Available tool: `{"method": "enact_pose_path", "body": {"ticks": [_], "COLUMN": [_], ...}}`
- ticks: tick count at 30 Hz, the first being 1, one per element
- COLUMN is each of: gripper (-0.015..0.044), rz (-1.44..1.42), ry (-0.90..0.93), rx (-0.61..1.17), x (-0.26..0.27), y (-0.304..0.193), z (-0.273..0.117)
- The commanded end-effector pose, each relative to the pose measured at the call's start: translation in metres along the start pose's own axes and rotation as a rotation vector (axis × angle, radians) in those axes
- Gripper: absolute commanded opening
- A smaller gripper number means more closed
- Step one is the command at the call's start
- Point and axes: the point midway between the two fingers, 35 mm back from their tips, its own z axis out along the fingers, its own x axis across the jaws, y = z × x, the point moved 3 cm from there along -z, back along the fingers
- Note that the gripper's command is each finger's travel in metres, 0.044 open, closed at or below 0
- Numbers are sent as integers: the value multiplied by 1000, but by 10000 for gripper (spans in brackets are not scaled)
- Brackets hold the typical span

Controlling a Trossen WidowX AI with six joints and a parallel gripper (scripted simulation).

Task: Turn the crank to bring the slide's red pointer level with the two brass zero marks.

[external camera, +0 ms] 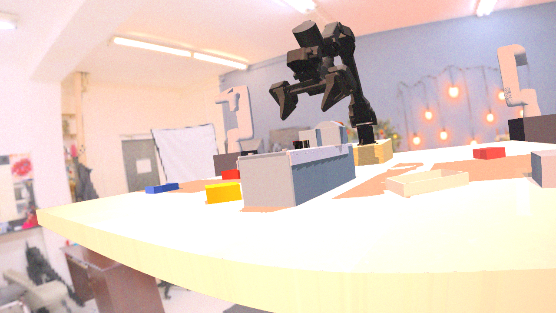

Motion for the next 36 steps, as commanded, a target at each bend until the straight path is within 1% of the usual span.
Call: {"method": "enact_pose_path", "body": {"ticks": [1,7,14,17,36], "gripper": [440,440,440,440,440], "rz": [4,4,1,0,-46], "ry": [6,5,0,0,19], "rx": [-3,-4,-2,-1,-11], "x": [1,1,1,1,4], "y": [1,4,37,39,-35], "z": [0,-4,-38,-42,-115]}}
